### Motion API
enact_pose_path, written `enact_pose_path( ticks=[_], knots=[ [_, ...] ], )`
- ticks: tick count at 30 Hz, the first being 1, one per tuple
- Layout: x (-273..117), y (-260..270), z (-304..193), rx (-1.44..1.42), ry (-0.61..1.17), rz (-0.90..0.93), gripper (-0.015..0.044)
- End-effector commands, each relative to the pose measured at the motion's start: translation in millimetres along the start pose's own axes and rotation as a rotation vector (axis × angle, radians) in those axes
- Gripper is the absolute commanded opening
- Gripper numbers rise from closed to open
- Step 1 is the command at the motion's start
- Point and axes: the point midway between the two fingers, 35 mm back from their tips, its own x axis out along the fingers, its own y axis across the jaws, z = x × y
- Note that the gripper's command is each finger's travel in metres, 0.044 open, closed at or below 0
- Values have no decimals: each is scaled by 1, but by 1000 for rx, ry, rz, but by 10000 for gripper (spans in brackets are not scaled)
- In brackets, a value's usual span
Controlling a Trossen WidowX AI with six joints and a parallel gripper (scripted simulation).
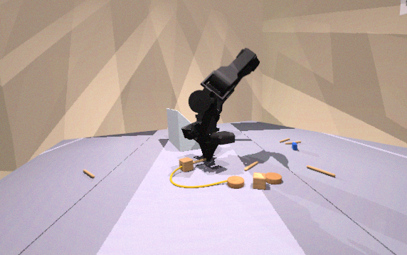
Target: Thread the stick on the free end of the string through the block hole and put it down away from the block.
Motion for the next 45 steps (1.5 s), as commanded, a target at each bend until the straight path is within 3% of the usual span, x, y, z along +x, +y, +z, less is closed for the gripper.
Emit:
enact_pose_path(
  ticks=[1, 45],
  knots=[
    [1, -1, -6, 5, 8, 0, 0],
    [9, -2, -52, -11, 10, 0, 0]
  ],
)
